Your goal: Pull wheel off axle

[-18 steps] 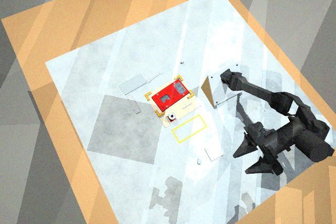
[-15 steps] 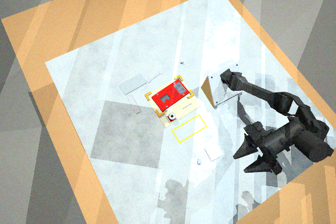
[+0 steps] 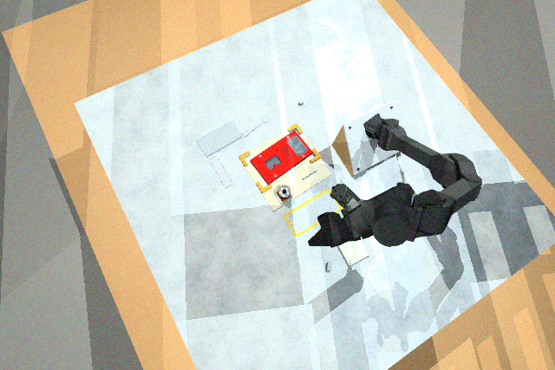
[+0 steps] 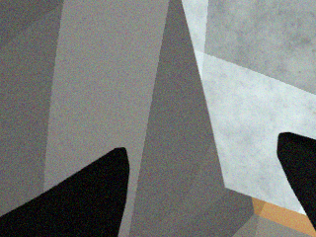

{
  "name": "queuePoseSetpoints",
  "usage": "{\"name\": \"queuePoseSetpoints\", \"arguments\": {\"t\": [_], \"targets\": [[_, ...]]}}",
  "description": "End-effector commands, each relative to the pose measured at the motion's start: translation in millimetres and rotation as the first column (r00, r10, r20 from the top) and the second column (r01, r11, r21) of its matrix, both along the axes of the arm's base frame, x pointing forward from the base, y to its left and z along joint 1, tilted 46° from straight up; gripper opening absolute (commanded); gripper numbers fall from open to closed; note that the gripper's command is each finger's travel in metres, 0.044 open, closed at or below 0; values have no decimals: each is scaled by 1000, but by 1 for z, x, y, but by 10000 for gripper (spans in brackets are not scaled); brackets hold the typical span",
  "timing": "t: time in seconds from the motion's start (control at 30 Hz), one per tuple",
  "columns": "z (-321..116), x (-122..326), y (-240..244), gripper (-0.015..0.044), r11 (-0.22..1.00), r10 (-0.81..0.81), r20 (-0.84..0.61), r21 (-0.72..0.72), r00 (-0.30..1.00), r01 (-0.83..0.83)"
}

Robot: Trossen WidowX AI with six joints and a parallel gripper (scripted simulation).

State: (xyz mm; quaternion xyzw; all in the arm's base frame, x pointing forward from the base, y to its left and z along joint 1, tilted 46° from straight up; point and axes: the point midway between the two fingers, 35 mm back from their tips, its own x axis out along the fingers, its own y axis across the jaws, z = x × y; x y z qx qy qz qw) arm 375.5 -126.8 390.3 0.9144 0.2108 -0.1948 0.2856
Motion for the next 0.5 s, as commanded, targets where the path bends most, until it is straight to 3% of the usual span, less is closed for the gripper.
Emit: {"name": "queuePoseSetpoints", "arguments": {"t": [0.0, 0.23, 0.47], "targets": [[-69, 21, 5, 300, 934, 266, -47, -233, 963, -270], [-137, 31, 14, 300, 747, 525, -111, -416, 844, -519], [-207, 30, 31, 300, 450, 760, -175, -553, 626, -701]]}}
